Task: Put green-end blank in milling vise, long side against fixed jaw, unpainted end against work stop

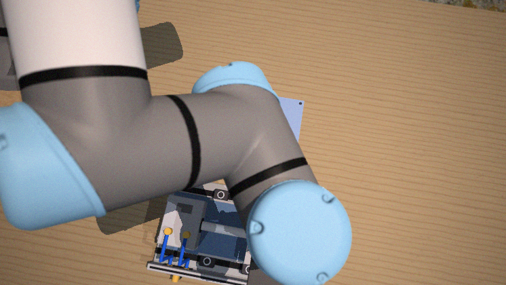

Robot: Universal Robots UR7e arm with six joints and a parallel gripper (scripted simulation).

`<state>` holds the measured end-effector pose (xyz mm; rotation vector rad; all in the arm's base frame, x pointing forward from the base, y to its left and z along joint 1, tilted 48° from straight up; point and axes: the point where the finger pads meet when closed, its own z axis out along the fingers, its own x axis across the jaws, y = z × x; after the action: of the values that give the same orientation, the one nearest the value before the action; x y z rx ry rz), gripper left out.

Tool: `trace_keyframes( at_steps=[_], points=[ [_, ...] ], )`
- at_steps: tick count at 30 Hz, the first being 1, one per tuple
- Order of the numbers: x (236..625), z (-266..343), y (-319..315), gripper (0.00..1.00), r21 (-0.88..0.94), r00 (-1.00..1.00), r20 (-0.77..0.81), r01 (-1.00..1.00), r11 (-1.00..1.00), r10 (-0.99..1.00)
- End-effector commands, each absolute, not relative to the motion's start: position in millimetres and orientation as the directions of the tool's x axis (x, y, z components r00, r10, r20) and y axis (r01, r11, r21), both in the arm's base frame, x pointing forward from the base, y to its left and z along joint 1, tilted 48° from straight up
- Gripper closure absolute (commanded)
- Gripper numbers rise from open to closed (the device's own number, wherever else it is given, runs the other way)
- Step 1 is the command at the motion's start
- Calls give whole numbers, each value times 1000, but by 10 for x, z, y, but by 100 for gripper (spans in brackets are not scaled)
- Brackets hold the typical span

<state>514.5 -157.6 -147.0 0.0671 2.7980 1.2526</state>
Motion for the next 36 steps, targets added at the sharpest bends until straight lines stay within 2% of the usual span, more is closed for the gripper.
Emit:
trace_keyframes(
  at_steps=[1, 36],
  points=[
    [5147, -1467, -1585, 100, 745, -996, -52, 9, 667, 71],
    [5145, -1434, -1624, 100, 745, -996, -52, 9, 667, 71]
  ],
)
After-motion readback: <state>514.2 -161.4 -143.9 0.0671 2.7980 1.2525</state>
